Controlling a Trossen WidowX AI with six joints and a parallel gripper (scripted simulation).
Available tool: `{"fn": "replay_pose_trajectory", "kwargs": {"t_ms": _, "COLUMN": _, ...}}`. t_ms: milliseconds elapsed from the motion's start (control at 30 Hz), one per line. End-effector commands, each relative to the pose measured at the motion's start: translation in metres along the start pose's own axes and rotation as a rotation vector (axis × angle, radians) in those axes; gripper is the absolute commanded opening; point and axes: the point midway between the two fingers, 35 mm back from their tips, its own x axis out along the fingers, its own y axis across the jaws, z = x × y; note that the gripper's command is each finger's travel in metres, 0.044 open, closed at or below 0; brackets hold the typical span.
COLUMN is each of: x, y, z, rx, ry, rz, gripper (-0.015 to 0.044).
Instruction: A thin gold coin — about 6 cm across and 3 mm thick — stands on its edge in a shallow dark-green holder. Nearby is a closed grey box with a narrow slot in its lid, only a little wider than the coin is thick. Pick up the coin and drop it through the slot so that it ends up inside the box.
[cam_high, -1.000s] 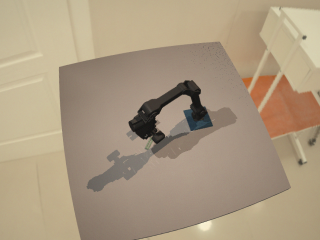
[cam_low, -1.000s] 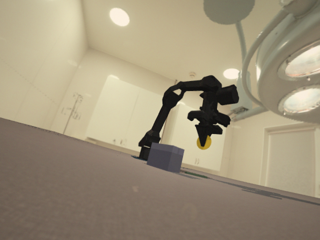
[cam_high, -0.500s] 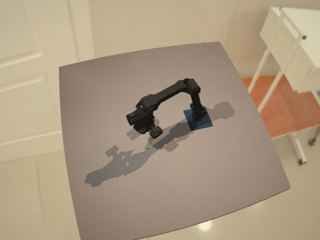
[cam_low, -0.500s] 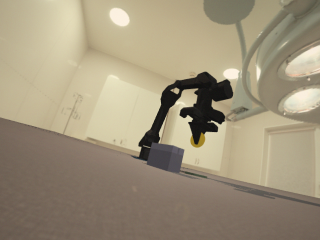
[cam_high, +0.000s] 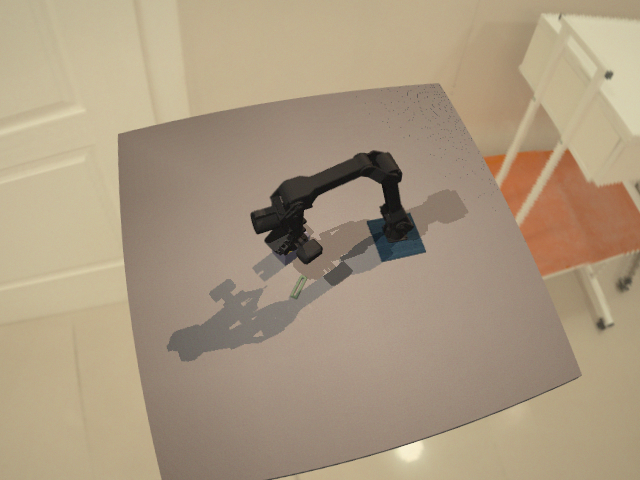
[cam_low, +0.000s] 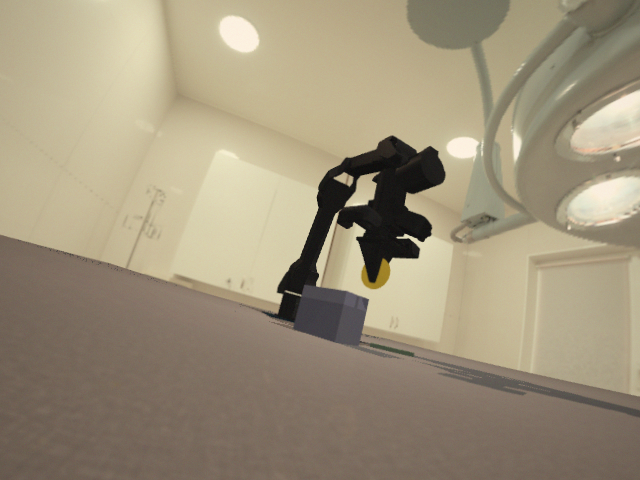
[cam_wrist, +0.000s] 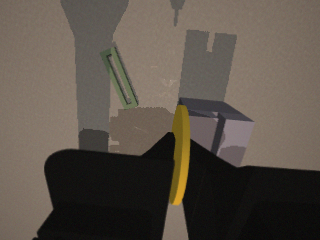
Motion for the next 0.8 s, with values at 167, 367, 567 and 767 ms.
{"fn": "replay_pose_trajectory", "kwargs": {"t_ms": 167, "x": -0.001, "y": -0.018, "z": -0.015, "rx": -0.005, "ry": -0.004, "rz": -0.002, "gripper": 0.0000}}
{"fn": "replay_pose_trajectory", "kwargs": {"t_ms": 367, "x": -0.001, "y": -0.030, "z": -0.025, "rx": -0.005, "ry": -0.002, "rz": -0.003, "gripper": 0.0000}}
{"fn": "replay_pose_trajectory", "kwargs": {"t_ms": 567, "x": -0.001, "y": -0.041, "z": -0.035, "rx": -0.005, "ry": -0.001, "rz": -0.004, "gripper": 0.0000}}
{"fn": "replay_pose_trajectory", "kwargs": {"t_ms": 767, "x": 0.000, "y": -0.042, "z": -0.035, "rx": 0.000, "ry": 0.002, "rz": -0.003, "gripper": 0.0000}}
